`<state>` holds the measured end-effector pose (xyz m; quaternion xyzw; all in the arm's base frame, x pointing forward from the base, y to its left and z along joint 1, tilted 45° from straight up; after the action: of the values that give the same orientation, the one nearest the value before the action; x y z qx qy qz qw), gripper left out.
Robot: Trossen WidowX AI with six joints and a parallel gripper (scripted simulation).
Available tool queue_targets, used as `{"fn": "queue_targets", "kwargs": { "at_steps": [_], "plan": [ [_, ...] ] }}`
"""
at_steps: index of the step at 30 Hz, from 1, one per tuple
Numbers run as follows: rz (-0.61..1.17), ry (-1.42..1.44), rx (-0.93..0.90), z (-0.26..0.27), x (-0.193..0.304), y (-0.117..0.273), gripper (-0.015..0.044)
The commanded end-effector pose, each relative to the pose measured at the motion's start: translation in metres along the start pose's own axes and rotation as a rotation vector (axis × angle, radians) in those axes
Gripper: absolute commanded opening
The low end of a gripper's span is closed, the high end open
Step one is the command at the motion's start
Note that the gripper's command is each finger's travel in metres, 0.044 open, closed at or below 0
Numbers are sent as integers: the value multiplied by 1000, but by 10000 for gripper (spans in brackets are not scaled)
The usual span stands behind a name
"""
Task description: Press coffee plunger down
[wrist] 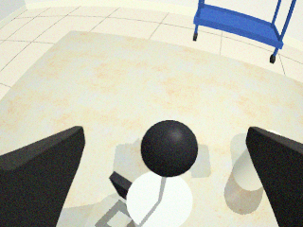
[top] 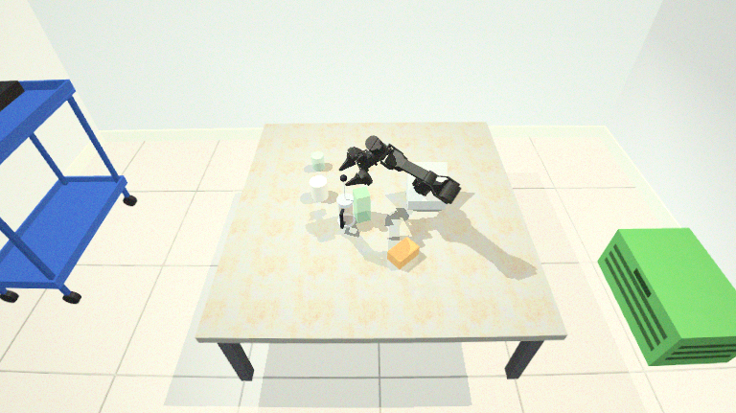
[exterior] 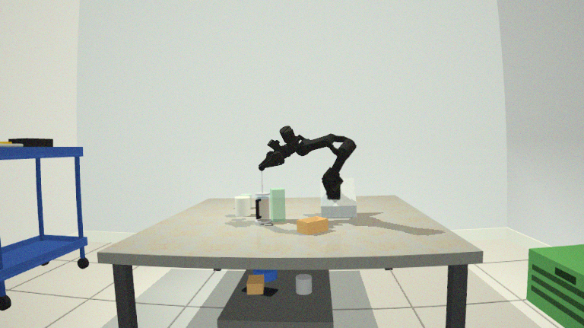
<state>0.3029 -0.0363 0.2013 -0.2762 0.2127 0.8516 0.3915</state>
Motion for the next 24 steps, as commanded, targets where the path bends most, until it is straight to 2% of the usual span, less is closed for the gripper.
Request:
{"fn": "queue_targets", "kwargs": {
  "at_steps": [1,11,24],
  "plan": [
    [0,-8,2,-1,2,-3,387],
    [0,-8,2,-1,2,-3,125],
    [0,-8,2,-2,3,-5,119]
  ]
}}
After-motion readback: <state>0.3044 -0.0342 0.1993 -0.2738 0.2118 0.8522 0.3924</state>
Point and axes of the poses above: the point midway between the two fingers, 35 mm back from their tips, its own y axis back along the fingers, its own z axis across the jaws, x = y × z, the point moved 2 cm from there along y, back along the fingers, and after that the axes turned 8 degrees about -y, right-handed, at the moved point
